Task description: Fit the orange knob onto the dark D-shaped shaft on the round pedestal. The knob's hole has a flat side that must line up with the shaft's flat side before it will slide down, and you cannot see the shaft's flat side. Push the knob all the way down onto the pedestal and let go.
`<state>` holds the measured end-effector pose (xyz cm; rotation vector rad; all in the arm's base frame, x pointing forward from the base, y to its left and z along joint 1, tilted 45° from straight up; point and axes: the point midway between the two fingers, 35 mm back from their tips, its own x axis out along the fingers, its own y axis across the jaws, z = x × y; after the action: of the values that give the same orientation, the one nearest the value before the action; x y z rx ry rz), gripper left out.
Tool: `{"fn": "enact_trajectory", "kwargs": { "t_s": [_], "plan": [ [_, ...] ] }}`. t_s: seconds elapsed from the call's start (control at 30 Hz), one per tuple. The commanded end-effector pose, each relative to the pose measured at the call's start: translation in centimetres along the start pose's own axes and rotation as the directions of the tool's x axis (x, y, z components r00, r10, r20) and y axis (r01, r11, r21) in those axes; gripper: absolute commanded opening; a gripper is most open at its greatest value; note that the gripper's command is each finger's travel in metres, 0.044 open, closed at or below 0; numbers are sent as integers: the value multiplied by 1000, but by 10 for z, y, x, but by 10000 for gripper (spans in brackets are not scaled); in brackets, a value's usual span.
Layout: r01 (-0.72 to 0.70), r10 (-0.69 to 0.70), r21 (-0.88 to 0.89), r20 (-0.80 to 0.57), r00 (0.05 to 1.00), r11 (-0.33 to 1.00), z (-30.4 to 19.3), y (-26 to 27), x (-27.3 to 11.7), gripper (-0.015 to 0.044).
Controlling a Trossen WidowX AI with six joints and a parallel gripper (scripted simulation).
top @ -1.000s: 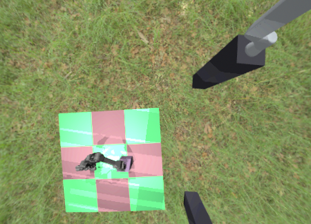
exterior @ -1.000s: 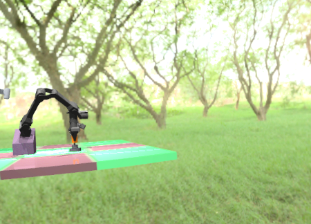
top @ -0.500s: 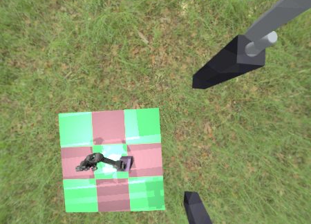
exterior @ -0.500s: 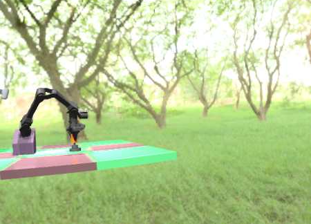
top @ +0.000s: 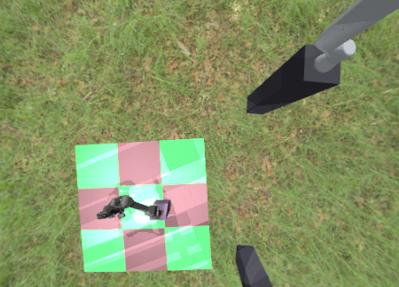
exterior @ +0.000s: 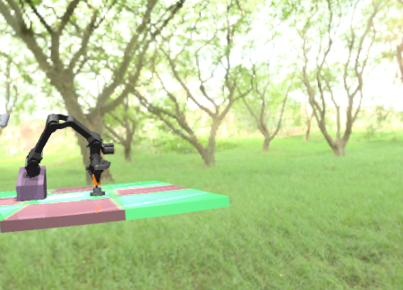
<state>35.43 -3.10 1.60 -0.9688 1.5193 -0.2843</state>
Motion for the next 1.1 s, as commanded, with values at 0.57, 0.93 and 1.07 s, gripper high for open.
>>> {"fn": "enact_trajectory", "kwargs": {
  "t_s": [0.57,0.93,1.07],
  "plan": [
    [-1,1,-17,1,1000,1000,0,0,1,0],
    [-1,1,-17,1,1000,1000,0,0,1,0],
    [-1,1,-17,1,1000,1000,0,0,1,0]
  ]
}}
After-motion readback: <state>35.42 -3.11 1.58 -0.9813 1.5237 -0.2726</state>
